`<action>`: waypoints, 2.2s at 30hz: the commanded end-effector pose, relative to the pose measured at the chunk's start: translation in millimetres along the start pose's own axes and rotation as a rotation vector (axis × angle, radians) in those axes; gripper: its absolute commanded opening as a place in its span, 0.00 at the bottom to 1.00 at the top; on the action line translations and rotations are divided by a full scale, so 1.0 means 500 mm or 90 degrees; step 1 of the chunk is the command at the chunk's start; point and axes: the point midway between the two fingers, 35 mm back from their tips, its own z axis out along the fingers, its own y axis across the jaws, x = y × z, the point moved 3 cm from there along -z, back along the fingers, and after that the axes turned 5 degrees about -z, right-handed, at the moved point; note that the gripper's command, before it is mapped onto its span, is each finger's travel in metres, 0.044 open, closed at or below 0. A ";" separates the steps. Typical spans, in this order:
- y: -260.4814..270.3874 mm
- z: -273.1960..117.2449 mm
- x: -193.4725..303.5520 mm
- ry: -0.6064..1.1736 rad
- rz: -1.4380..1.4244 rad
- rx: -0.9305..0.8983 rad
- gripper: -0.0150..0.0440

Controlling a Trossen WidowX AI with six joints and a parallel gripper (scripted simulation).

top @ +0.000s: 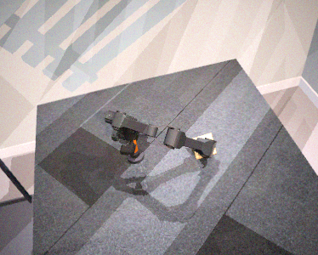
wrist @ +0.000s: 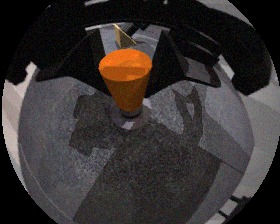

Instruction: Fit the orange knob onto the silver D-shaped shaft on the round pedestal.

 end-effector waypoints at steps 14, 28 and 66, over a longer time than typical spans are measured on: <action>-0.001 0.001 -0.002 -0.002 0.007 0.000 0.25; 0.000 -0.001 0.000 -0.002 0.141 0.000 0.25; 0.001 0.003 -0.002 -0.002 0.274 0.000 0.25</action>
